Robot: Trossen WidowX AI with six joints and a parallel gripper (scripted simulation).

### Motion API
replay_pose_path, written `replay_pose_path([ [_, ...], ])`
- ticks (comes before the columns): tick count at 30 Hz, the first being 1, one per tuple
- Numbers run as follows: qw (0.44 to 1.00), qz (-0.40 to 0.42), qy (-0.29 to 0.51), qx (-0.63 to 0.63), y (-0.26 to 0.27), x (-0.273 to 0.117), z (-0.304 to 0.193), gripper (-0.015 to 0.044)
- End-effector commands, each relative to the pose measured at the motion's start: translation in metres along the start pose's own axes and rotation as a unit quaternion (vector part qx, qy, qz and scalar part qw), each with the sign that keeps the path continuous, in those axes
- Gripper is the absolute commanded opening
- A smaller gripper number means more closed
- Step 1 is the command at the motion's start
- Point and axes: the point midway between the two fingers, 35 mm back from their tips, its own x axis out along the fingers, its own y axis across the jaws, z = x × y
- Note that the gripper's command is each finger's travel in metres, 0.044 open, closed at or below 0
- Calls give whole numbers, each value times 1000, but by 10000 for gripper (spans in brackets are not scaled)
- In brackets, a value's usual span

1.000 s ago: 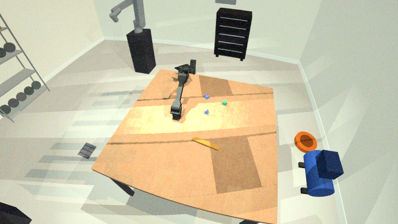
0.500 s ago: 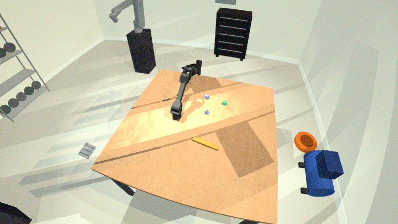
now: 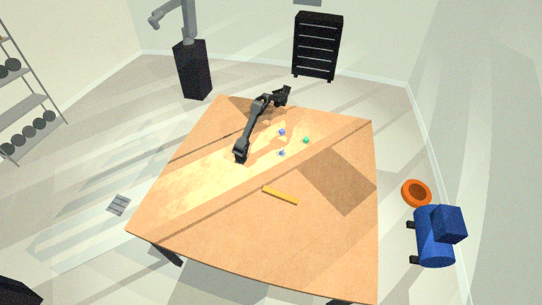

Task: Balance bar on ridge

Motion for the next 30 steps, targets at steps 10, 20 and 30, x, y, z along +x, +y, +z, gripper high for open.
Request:
replay_pose_path([
  [10,987,119,-84,-70,47,-102,39,315],
  [20,962,184,-162,-123,65,-187,66,315],
  [30,927,226,-251,-165,65,-272,92,315],
])
